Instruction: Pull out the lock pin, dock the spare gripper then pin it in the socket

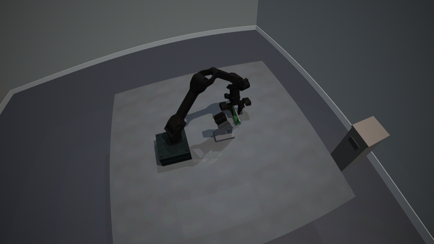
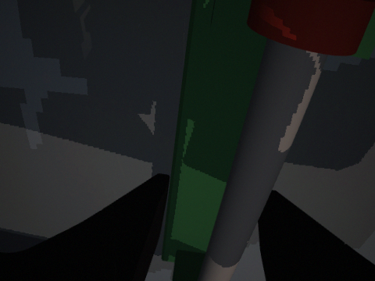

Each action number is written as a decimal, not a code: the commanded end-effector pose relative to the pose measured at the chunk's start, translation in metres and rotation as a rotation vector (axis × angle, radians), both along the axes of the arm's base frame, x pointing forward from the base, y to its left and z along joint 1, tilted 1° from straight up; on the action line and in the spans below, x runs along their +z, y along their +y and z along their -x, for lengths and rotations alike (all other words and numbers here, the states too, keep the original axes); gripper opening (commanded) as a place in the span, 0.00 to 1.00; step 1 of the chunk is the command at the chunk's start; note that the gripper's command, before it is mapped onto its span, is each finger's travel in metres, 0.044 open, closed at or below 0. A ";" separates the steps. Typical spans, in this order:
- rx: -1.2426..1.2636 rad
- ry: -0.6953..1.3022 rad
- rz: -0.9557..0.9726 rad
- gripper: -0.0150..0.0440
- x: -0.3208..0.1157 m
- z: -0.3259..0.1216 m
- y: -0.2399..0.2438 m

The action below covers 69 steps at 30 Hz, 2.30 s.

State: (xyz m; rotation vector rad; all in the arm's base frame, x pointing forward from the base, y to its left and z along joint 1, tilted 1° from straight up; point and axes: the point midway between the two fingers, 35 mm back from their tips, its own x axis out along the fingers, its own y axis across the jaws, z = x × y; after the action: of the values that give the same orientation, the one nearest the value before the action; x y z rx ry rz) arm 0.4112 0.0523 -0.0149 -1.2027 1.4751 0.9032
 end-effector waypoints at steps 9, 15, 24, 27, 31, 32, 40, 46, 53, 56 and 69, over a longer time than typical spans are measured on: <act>0.004 0.002 0.003 0.25 -0.001 0.000 -0.001; 0.004 0.002 0.003 0.25 0.001 0.000 -0.001; 0.004 0.002 0.003 0.25 0.031 0.000 -0.001; 0.004 0.002 0.003 0.25 0.043 0.000 -0.001; 0.004 0.002 0.003 0.25 0.059 0.002 -0.001; 0.004 0.002 0.003 0.25 0.063 0.002 -0.001; 0.000 0.000 0.000 0.25 0.062 0.002 -0.001; 0.000 0.000 0.000 0.25 0.062 0.002 -0.001; 0.001 0.000 0.000 0.25 0.068 0.016 0.004; 0.002 0.001 -0.001 0.25 0.070 0.024 0.007; 0.005 0.004 -0.002 0.25 0.078 0.059 0.015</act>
State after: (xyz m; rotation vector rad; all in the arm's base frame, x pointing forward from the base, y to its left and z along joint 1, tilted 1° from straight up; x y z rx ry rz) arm 0.3598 0.0656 0.0619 -1.2092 1.4743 0.9107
